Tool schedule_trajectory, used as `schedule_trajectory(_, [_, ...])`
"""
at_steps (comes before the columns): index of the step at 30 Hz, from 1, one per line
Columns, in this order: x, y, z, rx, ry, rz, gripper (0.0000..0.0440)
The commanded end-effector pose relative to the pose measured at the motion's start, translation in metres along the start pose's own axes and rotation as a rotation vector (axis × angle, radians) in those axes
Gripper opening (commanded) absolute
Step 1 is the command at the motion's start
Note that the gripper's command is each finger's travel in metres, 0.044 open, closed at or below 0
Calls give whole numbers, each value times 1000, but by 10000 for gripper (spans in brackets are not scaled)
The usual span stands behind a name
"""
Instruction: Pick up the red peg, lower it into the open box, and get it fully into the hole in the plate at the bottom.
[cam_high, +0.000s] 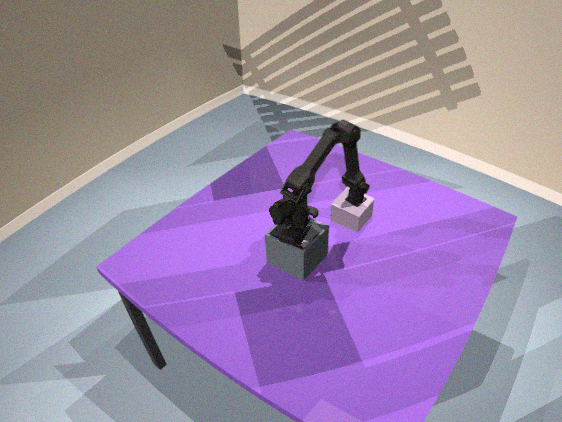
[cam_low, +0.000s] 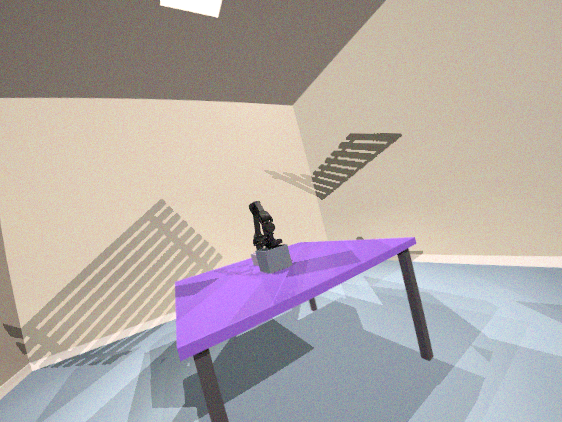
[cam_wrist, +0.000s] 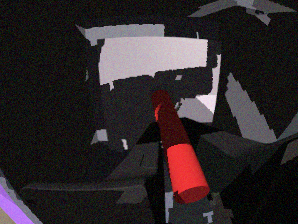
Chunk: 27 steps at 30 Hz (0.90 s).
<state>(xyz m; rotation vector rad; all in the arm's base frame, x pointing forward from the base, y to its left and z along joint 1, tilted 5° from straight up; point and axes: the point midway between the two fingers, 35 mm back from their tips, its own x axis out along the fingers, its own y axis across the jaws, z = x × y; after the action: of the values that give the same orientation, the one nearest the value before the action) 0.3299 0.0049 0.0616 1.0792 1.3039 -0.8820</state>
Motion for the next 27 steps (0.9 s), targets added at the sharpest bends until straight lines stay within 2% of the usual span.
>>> schedule_trajectory(1, [6,-1,2,-13,-3,-19,41])
schedule_trajectory(5, [9,1,2,-25,2,-29,102])
schedule_trajectory(9, [6,1,-2,-19,36,-37,102])
schedule_trajectory(15, [-8,9,1,8,99,-19,145])
schedule_trajectory(27, [-39,23,5,49,219,45,195])
